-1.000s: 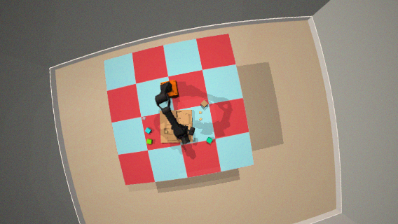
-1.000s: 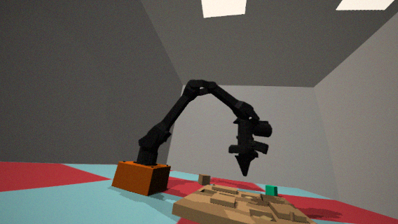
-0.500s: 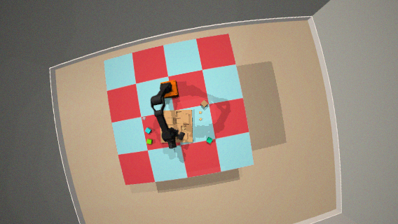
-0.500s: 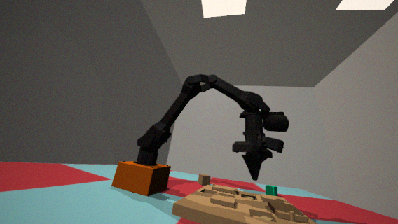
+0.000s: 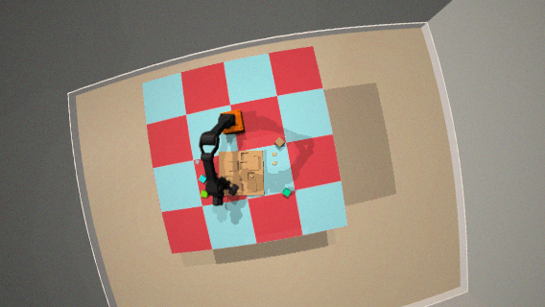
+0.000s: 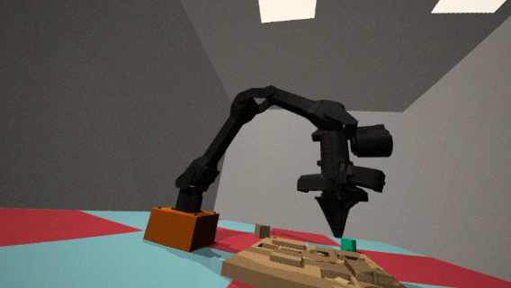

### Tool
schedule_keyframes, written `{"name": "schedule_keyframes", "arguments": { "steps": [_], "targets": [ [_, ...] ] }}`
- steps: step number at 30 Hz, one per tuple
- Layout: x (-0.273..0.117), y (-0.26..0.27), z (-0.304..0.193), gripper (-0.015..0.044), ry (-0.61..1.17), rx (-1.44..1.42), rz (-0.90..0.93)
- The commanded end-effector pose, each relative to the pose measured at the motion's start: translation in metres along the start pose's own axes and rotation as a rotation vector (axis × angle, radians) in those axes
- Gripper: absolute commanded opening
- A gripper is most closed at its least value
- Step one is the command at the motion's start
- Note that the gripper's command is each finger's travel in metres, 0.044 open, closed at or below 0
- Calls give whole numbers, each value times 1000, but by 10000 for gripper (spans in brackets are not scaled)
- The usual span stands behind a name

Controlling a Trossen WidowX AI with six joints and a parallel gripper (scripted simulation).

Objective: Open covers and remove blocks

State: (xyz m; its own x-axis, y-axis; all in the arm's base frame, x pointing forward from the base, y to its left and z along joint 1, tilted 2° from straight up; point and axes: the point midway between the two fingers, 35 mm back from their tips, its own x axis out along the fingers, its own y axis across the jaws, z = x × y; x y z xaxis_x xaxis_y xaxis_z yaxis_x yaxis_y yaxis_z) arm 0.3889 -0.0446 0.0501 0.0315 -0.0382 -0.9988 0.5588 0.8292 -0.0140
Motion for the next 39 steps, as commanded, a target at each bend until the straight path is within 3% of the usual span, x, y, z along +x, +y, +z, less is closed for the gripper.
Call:
{"name": "schedule_keyframes", "arguments": {
  "steps": [1, 15, 24, 39],
  "targets": [
    [1, -6, 5, 0, 1, 5, -5],
    [44, -7, 7, 0, 1, 52, -5],
    [48, -7, 7, 0, -1, 825, -6],
    [59, -8, 8, 0, -3, 1377, -6]
  ]
}}
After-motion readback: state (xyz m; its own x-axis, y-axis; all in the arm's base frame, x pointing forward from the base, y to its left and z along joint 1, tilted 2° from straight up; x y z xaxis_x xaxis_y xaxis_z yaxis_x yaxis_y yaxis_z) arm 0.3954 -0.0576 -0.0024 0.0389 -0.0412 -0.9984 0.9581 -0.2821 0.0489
